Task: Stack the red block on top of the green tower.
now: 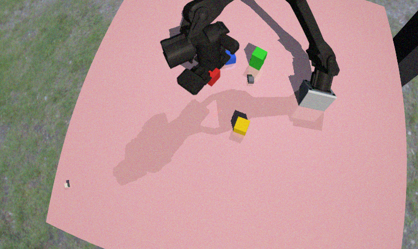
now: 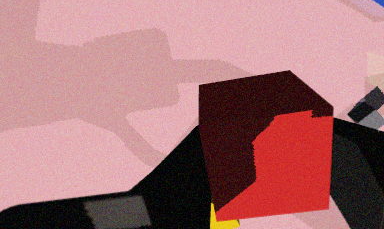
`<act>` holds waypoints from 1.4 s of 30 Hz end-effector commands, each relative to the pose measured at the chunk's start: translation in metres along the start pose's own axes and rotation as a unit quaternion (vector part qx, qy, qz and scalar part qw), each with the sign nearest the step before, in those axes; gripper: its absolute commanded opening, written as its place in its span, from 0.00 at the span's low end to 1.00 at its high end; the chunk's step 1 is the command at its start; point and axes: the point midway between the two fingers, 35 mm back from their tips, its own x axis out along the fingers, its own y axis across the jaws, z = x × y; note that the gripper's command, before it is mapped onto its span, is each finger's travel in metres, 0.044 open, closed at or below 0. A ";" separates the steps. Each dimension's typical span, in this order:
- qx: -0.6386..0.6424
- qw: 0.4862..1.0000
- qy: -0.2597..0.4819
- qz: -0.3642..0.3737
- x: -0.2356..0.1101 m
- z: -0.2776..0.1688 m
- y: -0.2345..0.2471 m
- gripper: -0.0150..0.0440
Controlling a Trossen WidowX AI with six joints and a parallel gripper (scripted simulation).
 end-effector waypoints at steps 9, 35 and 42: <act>0.003 1.000 0.003 -0.001 -0.008 -0.001 -0.021 0.25; 0.000 1.000 0.004 -0.003 -0.014 -0.027 -0.135 0.25; 0.000 1.000 0.004 -0.004 -0.010 -0.039 -0.162 0.25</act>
